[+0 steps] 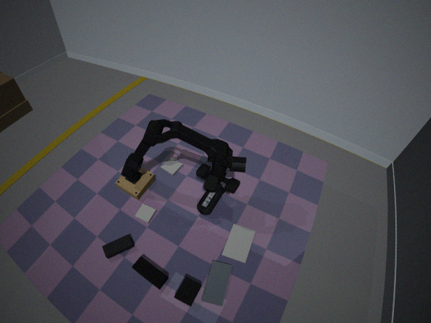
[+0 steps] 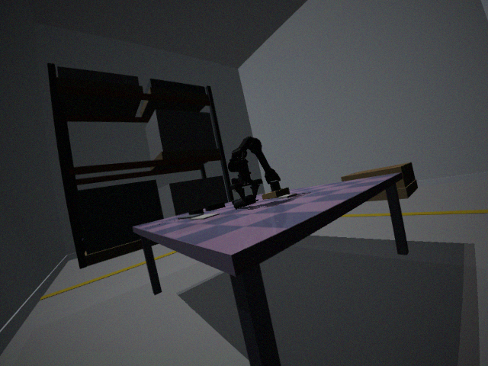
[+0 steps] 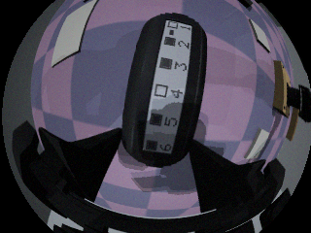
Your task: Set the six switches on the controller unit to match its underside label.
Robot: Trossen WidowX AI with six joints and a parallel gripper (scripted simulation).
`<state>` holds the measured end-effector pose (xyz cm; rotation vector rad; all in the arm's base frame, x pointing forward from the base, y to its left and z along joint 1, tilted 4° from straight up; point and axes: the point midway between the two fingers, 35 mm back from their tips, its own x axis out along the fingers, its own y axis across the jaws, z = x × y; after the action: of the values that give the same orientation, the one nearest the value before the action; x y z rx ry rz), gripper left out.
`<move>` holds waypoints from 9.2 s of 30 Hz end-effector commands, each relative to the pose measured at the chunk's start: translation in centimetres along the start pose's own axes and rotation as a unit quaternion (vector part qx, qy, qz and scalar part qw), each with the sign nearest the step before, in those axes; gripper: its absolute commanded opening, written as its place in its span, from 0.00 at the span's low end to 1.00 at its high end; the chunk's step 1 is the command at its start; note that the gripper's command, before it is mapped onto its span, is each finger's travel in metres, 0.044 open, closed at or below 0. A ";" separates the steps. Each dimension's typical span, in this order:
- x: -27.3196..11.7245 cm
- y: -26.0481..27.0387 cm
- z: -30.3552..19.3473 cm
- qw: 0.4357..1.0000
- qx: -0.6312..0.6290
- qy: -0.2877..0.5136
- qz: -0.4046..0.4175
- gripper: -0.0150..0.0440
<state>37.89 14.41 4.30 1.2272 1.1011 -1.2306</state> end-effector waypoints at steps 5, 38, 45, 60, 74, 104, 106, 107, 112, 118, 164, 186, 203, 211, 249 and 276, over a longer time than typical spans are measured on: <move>-0.6 0.0 0.4 1.000 -0.001 0.000 -0.001 0.82; -3.0 0.0 1.7 1.000 -0.001 0.000 -0.001 0.82; -3.4 0.0 2.0 1.000 -0.001 -0.001 -0.001 0.82; -4.3 0.1 2.8 1.000 -0.001 -0.001 -0.001 0.82; -5.1 0.1 3.7 1.000 -0.001 -0.001 -0.001 0.82; -6.6 0.1 5.6 1.000 -0.001 -0.002 0.000 0.82; -6.7 0.1 5.8 1.000 -0.001 -0.002 0.000 0.82; -6.7 0.1 5.8 1.000 -0.001 -0.002 0.000 0.82; -6.9 0.1 6.2 1.000 -0.001 -0.002 0.000 0.82; -7.2 0.1 6.6 1.000 -0.001 -0.002 0.000 0.82; -8.3 0.1 10.2 1.000 -0.001 -0.004 0.000 0.83; -8.6 0.1 12.0 1.000 -0.001 -0.005 0.000 0.83; -8.7 0.1 13.4 1.000 -0.001 -0.005 0.000 0.83; -8.7 0.1 14.1 1.000 -0.001 -0.006 0.000 0.83; -8.5 0.1 17.2 1.000 -0.001 -0.007 0.000 0.83; -8.1 0.1 19.3 1.000 -0.002 -0.008 0.000 0.83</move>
<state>36.79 -4.17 14.12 1.2277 1.0764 -1.2267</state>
